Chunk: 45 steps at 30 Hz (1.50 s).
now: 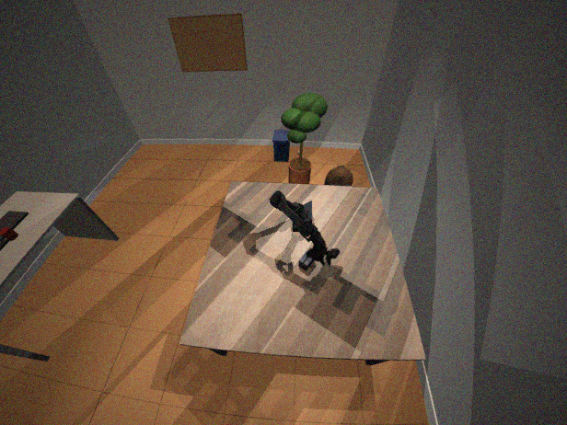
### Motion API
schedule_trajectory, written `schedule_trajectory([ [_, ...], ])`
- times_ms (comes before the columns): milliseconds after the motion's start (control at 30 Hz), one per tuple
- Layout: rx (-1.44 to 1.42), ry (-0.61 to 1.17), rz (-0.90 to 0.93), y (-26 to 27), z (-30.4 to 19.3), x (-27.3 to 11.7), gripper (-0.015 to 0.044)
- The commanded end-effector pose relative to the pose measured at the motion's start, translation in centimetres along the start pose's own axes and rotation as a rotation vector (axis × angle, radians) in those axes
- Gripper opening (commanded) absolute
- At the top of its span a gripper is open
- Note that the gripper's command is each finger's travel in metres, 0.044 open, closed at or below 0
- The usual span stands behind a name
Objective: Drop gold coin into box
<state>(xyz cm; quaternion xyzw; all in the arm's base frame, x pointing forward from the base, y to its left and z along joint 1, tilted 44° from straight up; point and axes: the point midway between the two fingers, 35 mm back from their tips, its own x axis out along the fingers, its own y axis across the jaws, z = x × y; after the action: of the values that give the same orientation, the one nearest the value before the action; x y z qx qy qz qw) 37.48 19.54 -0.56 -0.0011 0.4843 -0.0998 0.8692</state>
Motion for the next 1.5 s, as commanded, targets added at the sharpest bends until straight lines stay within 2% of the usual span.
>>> schedule_trajectory([
  [0,-0.305,0.202,-0.181,-2.5,-7.3,-0.9,0.0161],
  [300,-0.778,0.487,-0.469,-7.4,-15.1,-4.9,0.0161],
  [633,-0.782,0.489,-0.473,-7.5,-14.6,-4.9,0.0161],
  [800,-0.782,0.489,-0.474,-9.5,-15.4,-2.1,0.0161],
  [1467,-0.781,0.489,-0.473,-11.0,-16.1,0.3,0.0161],
])
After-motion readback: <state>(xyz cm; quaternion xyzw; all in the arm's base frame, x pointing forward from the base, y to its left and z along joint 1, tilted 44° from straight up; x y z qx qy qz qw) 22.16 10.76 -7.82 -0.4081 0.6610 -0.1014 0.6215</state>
